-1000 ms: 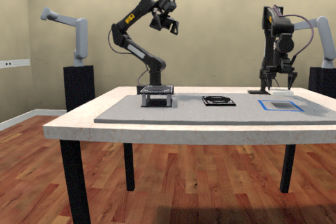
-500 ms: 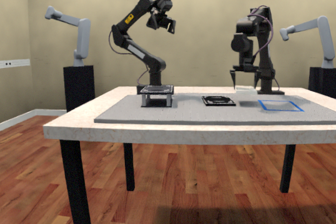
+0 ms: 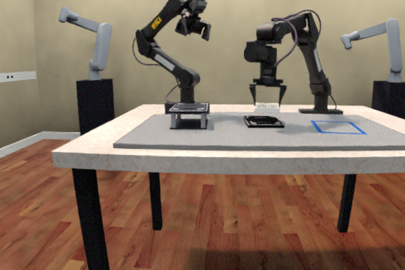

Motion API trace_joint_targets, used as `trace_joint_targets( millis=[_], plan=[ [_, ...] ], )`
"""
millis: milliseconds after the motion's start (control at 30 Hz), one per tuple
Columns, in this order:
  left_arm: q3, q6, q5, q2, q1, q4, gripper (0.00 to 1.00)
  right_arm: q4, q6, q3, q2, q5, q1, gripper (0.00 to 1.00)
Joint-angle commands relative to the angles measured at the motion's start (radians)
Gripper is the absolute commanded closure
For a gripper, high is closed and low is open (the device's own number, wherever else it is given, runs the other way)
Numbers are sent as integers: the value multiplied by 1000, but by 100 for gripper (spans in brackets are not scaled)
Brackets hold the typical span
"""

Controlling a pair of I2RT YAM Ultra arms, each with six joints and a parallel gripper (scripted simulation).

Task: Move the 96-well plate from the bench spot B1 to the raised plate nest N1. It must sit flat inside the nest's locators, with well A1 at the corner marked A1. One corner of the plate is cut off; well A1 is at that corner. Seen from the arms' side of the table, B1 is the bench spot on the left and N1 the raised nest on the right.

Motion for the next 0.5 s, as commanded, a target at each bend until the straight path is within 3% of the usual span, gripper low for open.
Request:
trace_joint_targets(
  millis=[0,467],
  plan=[
    [51,-41,-18,15,-14,-40,21,2,9,30,-16,18,-20,0],
    [92,-189,-17,41,-37,-53,21,2,9,30,-16,18,-55,0]
  ],
)
